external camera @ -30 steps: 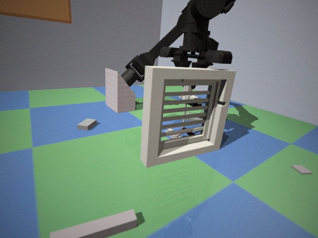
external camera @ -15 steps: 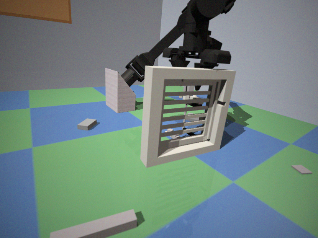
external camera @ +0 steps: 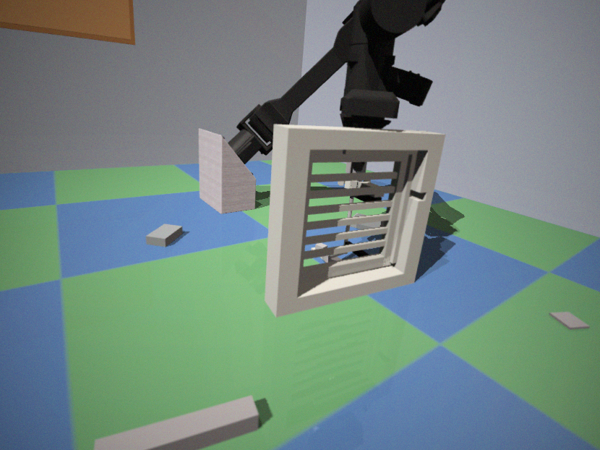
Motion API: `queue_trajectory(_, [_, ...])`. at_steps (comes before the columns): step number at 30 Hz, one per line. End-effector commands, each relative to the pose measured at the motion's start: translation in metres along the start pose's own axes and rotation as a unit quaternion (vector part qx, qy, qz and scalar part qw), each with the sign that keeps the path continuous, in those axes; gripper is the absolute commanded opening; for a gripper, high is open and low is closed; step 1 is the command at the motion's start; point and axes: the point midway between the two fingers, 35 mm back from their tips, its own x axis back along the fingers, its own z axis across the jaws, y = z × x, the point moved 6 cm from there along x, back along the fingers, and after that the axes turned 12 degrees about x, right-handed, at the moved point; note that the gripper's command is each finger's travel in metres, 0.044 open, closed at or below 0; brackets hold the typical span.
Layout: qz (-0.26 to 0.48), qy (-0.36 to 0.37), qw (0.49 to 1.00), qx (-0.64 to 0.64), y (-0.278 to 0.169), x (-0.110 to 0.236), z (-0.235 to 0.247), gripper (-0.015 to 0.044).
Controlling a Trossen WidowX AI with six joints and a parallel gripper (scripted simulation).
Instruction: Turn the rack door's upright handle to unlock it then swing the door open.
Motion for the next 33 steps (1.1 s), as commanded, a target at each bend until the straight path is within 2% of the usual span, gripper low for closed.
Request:
queue_trajectory(1, [0.001,0.0,0.996,-0.094,-0.0003,-0.0003,-0.0001,0.0282])
queue_trajectory(8, [0.001,0.0,0.964,-0.265,-0.0003,-0.0002,-0.0001,0.0282])
queue_trajectory(16, [0.001,0.0,0.893,-0.449,-0.0003,-0.0002,-0.0001,0.0282])
queue_trajectory(24, [0.001,0.0,0.787,-0.616,-0.0003,-0.0002,-0.0001,0.0282])
queue_trajectory(33, [0.001,-0.001,0.632,-0.775,-0.0003,-0.0002,-0.0001,0.0282])
